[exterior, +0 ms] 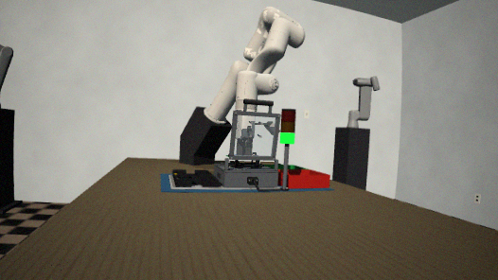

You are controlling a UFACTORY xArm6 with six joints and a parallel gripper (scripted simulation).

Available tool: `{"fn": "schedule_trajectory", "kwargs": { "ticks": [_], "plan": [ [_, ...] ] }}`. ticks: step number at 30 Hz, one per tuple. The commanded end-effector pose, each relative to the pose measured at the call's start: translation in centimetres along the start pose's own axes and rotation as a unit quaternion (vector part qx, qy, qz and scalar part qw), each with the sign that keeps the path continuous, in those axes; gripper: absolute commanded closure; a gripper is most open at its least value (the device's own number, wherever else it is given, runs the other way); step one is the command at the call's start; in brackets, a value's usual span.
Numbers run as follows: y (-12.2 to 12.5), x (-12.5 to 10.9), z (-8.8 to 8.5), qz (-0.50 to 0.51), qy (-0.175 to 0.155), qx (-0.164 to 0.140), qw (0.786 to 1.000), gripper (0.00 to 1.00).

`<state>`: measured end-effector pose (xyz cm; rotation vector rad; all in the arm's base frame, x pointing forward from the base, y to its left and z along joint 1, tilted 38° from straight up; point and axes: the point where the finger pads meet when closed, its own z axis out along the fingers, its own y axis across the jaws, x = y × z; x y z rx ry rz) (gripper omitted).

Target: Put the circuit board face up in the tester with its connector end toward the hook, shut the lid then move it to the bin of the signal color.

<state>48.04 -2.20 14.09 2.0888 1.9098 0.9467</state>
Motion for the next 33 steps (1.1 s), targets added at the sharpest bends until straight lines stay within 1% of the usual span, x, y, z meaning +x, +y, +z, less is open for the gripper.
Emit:
{"fn": "schedule_trajectory", "kwargs": {
  "ticks": [1,4,6,9,21,23,28,33],
  "plan": [
    [0.1,0.0,-0.3,0.000,0.000,-0.001,1.000,0.21],
    [0.1,0.0,-0.8,0.000,0.000,-0.001,1.000,0.21],
    [0.1,0.0,-0.8,0.000,0.000,-0.001,1.000,0.21],
    [0.1,0.0,-1.6,0.000,0.000,-0.001,1.000,0.21],
    [0.1,0.0,-6.1,0.000,0.000,-0.001,1.000,0.21],
    [0.1,0.0,-6.1,0.000,0.000,-0.001,1.000,0.21],
    [0.1,0.0,-7.5,0.000,0.000,-0.001,1.000,0.21],
    [0.1,0.0,-8.0,0.000,0.000,-0.001,1.000,0.21]
  ]
}}
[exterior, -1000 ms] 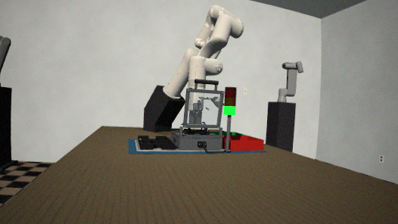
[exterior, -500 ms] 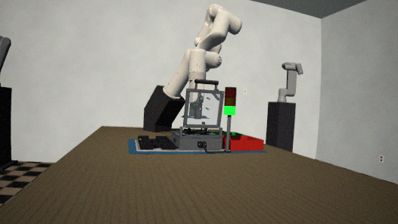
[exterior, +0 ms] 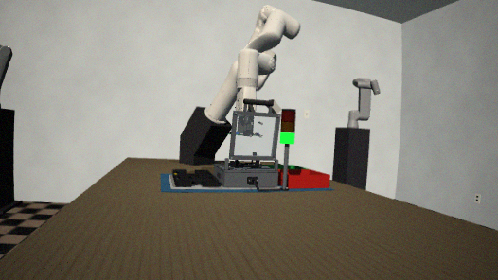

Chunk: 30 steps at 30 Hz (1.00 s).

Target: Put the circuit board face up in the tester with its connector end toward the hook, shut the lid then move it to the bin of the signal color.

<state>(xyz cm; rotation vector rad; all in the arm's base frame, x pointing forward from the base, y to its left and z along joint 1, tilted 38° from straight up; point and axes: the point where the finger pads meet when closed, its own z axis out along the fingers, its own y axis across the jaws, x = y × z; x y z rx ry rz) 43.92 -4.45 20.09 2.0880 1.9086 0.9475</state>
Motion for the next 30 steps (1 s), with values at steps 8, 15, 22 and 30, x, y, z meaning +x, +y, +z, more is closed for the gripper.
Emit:
{"fn": "schedule_trajectory", "kwargs": {
  "ticks": [8,15,22,30],
  "plan": [
    [0.1,0.0,-0.4,0.000,0.000,-0.001,1.000,0.21],
    [-0.1,0.4,-0.3,0.000,0.000,-0.001,1.000,0.21],
    [-1.5,3.0,0.5,0.000,0.000,-0.001,1.000,0.21],
    [-3.6,7.1,1.8,0.000,0.000,-0.001,1.000,0.21]
  ]
}}
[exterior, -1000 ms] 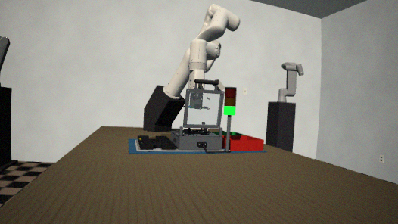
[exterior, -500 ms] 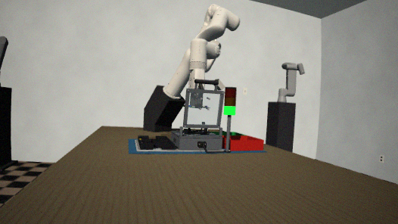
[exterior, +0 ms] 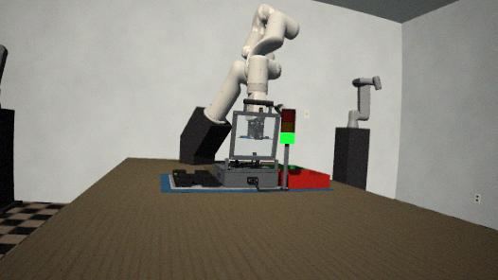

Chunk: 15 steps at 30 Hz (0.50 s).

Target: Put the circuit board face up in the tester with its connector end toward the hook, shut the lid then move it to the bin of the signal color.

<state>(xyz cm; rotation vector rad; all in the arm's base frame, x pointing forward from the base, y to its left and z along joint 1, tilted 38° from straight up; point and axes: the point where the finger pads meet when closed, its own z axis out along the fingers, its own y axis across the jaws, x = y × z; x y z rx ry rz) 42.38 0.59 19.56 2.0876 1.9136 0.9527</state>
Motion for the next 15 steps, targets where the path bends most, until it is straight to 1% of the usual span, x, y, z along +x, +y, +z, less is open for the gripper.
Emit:
{"fn": "schedule_trajectory", "kwargs": {
  "ticks": [1,9,11,15],
  "plan": [
    [-1.6,3.3,1.0,0.000,-0.003,-0.002,1.000,0.21],
    [-4.6,9.1,2.8,0.000,-0.003,-0.002,1.000,0.21],
    [-4.6,9.1,2.8,0.000,-0.003,-0.002,1.000,0.21],
    [-5.8,11.4,3.5,0.000,-0.003,-0.002,1.000,0.21]
  ]
}}
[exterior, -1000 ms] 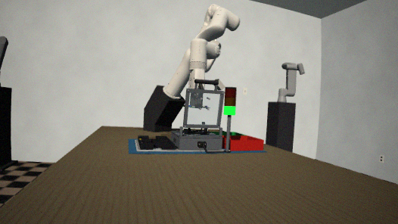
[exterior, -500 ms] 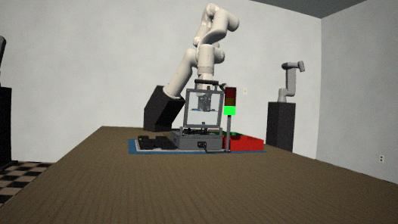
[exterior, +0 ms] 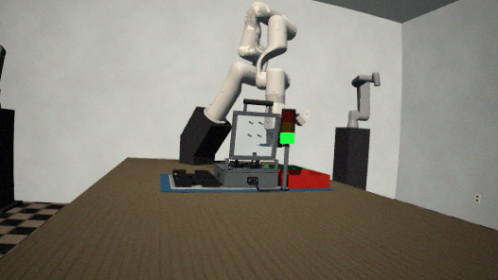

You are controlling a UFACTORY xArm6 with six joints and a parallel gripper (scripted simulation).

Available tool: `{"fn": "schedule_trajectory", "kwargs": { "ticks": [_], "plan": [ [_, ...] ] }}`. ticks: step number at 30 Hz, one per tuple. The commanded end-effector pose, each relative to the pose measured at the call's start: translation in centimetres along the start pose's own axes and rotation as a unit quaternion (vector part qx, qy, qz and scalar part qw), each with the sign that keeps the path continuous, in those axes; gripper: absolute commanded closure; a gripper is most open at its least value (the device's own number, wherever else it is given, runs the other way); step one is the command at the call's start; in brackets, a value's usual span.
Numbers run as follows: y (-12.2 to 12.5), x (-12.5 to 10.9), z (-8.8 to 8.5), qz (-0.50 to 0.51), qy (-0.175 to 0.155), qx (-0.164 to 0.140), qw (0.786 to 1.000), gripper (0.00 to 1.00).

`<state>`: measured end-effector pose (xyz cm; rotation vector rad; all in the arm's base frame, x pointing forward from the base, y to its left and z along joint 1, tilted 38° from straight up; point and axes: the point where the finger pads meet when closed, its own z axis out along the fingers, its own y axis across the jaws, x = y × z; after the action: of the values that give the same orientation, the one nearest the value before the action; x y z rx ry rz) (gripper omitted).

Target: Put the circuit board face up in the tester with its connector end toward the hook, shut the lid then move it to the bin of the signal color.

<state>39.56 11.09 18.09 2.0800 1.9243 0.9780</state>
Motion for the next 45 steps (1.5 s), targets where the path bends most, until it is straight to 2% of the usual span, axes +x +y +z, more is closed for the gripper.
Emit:
{"fn": "schedule_trajectory", "kwargs": {
  "ticks": [1,11,45],
  "plan": [
    [-1.1,2.5,1.0,0.002,-0.013,0.000,1.000,0.21],
    [-2.6,5.3,1.9,0.002,-0.013,0.000,1.000,0.21],
    [-2.9,6.0,2.5,0.002,-0.013,0.000,1.000,0.21]
  ]
}}
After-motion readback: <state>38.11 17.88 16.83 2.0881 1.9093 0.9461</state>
